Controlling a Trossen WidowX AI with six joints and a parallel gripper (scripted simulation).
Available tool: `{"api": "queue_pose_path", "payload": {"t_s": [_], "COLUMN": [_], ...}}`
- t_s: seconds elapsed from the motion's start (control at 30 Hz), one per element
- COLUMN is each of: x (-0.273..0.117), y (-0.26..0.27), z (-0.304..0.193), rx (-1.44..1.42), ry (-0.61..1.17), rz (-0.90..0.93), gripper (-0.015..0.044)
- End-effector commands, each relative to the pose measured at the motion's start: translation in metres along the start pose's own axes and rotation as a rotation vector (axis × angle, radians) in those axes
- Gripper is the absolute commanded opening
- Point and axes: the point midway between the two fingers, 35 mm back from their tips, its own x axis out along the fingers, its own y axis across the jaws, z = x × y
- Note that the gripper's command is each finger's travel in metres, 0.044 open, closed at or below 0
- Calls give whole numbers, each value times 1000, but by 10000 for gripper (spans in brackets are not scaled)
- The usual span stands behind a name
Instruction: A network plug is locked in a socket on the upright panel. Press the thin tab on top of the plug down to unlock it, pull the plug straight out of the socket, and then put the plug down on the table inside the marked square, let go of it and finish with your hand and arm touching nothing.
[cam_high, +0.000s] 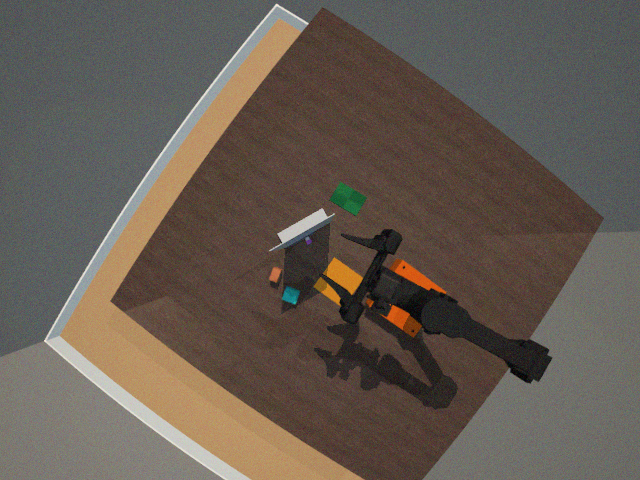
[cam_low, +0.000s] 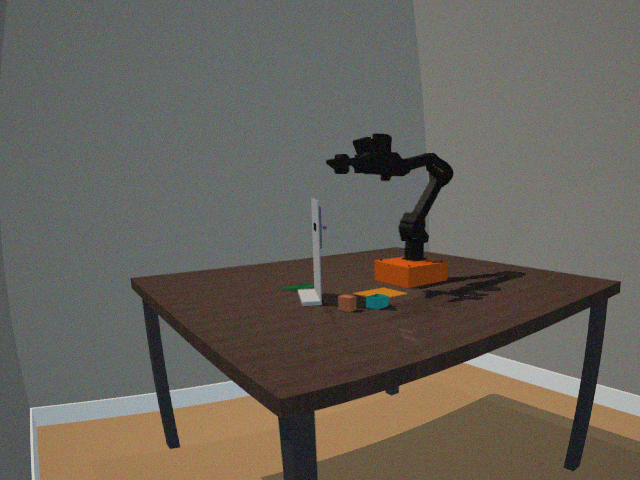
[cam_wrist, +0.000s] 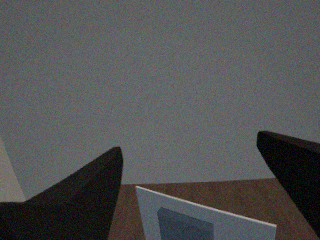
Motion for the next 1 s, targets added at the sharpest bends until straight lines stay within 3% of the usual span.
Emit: {"api": "queue_pose_path", "payload": {"t_s": [0.0,0.3,0.97], "x": [0,15,0], "y": [0,17,59], "z": [-1,-38,-127], "rx": [6,303,988], "ry": [0,9,-35], "rz": [-1,-57,-196], "gripper": [374,156,156]}}
